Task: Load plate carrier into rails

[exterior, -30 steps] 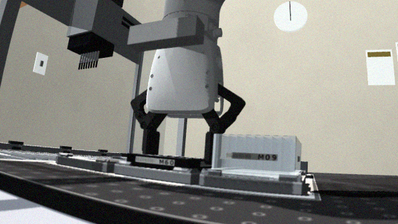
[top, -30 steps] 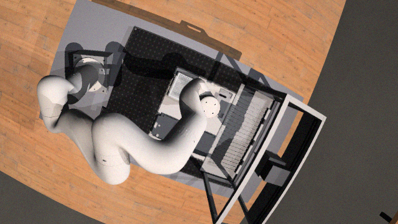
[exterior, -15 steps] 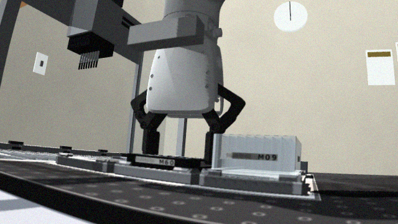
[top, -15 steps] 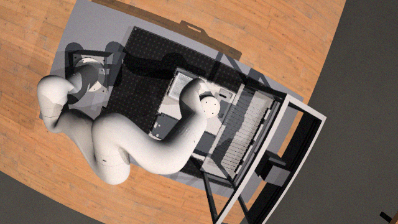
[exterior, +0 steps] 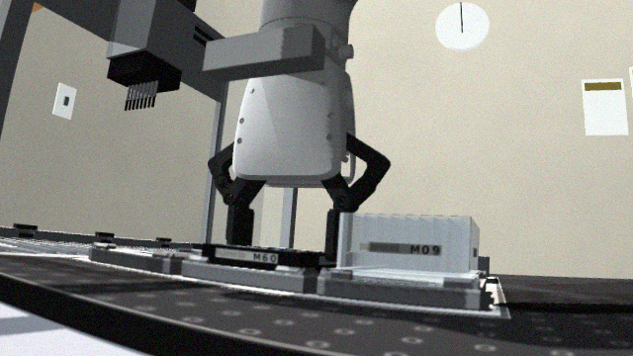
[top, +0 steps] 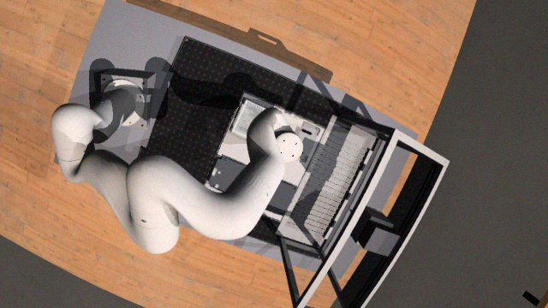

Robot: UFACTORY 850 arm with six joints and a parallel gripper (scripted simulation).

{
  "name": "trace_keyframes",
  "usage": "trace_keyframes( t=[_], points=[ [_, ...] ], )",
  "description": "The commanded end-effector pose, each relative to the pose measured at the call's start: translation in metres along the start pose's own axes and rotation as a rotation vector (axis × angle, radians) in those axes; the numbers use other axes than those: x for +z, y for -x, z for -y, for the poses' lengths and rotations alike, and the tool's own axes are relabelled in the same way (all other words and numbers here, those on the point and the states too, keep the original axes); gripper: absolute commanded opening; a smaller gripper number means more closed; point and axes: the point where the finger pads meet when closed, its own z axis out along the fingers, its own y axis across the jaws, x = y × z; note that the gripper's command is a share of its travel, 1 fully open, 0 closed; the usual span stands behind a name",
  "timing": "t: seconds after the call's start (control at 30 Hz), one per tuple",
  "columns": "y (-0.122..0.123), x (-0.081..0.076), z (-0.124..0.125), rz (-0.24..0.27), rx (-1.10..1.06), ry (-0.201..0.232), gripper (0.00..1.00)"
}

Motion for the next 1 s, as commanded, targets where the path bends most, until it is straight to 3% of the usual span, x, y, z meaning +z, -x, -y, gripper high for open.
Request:
trace_keyframes(
  t=[0.0, 0.97],
  points=[
    [0.0, -0.003, -0.001, -0.001, 0.001, 0.003, 0.0],
    [0.0, -0.02, -0.001, -0.001, 0.001, 0.003, 0.0]
  ],
)
